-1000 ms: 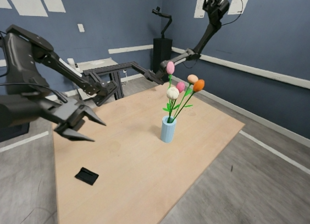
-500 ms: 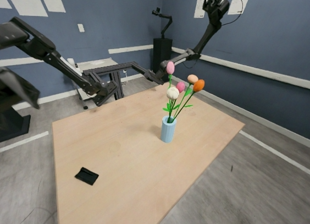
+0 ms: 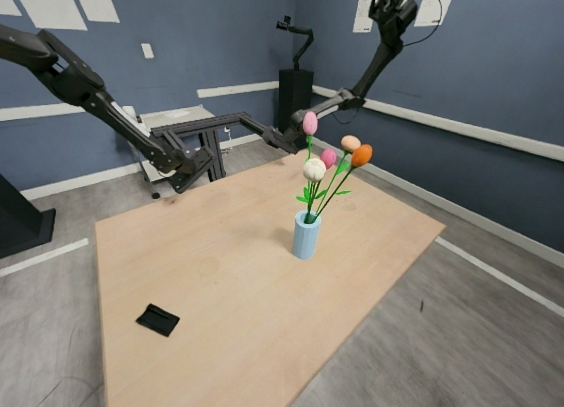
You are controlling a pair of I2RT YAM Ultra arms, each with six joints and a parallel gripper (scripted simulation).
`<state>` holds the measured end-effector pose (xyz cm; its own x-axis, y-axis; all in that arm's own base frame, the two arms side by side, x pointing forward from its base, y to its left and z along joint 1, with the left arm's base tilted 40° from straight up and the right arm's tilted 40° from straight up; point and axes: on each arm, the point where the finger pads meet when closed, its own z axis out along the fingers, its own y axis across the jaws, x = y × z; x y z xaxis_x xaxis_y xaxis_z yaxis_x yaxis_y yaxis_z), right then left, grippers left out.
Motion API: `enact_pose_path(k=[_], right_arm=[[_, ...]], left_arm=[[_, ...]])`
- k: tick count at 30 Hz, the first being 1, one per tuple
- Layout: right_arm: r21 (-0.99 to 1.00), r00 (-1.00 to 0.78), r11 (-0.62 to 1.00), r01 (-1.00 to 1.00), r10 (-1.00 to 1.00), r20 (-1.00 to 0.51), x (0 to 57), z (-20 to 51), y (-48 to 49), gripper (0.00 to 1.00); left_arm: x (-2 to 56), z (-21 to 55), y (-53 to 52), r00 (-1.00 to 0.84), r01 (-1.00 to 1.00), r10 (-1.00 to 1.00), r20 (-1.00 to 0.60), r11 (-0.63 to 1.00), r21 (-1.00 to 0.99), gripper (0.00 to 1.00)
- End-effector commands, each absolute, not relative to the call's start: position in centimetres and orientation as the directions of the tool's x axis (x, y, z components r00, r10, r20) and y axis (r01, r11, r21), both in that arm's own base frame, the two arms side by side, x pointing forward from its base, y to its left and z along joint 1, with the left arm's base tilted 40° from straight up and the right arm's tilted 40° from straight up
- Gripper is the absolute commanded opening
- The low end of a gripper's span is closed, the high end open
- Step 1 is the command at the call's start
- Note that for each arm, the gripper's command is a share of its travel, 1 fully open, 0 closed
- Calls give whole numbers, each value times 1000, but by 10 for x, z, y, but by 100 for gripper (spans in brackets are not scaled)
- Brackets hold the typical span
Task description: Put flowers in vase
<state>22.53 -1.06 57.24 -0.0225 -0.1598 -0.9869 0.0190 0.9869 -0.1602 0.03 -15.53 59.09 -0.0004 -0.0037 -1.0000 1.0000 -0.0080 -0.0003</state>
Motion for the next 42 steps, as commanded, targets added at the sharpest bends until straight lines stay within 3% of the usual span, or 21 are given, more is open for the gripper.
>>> enact_pose_path(k=[1, 7, 15, 42], right_arm=[[-87, -79, 994, 69, -82, -993, 208, 571, -17, 60], [-27, -2, 992, 123, -27, -1000, 162, 590, -19, 60], [6, 17, 990, 143, 4, -1000, 149, 594, -21, 60], [2, 34, 991, 136, -3, -999, 145, 599, -19, 60]], left_arm=[[0, 599, -149, -4, 1000, -33, -999, -8, -3, 30], [0, 599, -149, -4, 1000, -33, -999, -8, -3, 30], [0, 599, -149, -4, 1000, -33, -999, -8, -3, 30], [3, 599, -149, -3, 1000, -33, -999, 18, -3, 30]])
